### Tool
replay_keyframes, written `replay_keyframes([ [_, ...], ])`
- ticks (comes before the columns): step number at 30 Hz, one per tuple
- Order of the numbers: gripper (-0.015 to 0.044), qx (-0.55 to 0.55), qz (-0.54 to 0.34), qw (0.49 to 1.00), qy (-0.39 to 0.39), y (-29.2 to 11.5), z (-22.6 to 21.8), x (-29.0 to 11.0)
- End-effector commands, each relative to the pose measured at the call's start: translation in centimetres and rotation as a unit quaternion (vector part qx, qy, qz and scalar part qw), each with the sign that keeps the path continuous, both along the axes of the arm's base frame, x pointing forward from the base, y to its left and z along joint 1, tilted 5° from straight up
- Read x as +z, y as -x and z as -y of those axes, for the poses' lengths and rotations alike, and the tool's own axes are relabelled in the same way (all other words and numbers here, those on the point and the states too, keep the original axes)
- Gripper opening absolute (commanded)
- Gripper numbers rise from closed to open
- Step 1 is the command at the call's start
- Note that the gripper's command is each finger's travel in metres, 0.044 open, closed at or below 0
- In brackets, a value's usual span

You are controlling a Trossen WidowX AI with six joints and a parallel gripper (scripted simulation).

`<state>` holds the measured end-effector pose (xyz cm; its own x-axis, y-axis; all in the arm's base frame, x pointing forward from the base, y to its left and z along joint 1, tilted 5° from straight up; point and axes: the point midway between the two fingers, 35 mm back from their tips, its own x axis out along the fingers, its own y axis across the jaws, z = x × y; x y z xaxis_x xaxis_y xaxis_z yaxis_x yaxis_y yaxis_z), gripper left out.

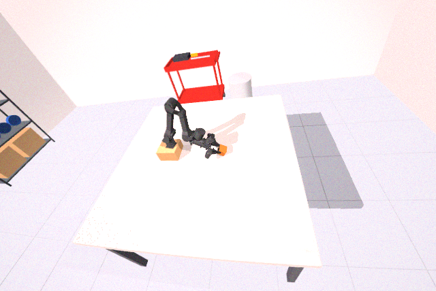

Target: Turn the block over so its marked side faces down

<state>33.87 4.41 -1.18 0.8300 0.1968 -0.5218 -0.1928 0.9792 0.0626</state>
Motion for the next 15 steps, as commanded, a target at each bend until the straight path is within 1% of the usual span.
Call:
replay_keyframes([
  [1, 0.0, 0.0, 0.008, 1.0, -0.006, 1.16, -0.01, -0.47],
  [6, 0.0, -0.001, 0.034, 0.999, -0.012, 1.75, 0.0, -0.05],
  [15, 0.0, -0.002, 0.044, 0.999, -0.014, 1.82, 0.04, 0.32],
])
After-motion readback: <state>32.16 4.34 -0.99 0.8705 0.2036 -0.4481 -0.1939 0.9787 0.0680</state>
